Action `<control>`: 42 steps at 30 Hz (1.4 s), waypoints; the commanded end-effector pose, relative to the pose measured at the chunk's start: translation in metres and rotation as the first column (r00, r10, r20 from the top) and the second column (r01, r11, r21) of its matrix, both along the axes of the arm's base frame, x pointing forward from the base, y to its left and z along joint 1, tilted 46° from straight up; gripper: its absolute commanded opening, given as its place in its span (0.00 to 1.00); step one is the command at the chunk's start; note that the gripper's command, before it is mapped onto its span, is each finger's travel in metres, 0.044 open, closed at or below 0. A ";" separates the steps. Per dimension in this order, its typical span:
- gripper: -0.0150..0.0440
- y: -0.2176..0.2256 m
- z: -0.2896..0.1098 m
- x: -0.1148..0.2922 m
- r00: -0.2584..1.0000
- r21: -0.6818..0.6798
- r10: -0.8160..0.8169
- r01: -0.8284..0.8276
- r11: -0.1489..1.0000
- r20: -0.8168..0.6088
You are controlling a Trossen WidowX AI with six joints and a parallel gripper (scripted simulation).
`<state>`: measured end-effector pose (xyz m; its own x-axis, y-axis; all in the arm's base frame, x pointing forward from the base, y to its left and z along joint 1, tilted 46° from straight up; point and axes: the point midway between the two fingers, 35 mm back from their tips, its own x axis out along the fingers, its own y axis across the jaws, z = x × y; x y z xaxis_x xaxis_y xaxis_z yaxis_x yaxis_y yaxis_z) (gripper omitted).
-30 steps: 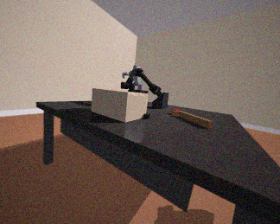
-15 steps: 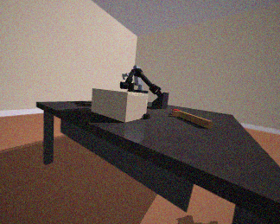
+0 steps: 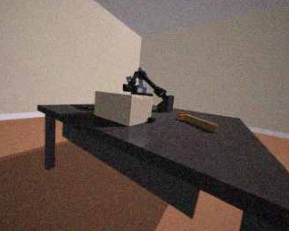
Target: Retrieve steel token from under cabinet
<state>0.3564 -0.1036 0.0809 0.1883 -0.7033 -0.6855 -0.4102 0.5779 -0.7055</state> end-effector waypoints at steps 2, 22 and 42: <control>0.25 0.004 -0.002 0.008 1.000 0.000 0.001 -0.001 1.000 0.002; 0.25 0.014 -0.006 0.029 1.000 0.001 0.001 -0.001 1.000 0.004; 0.25 0.023 -0.010 0.048 1.000 0.002 0.001 -0.001 1.000 0.005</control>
<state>0.3990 -0.0832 0.0725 0.1896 -0.7023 -0.6862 -0.4090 0.5789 -0.7054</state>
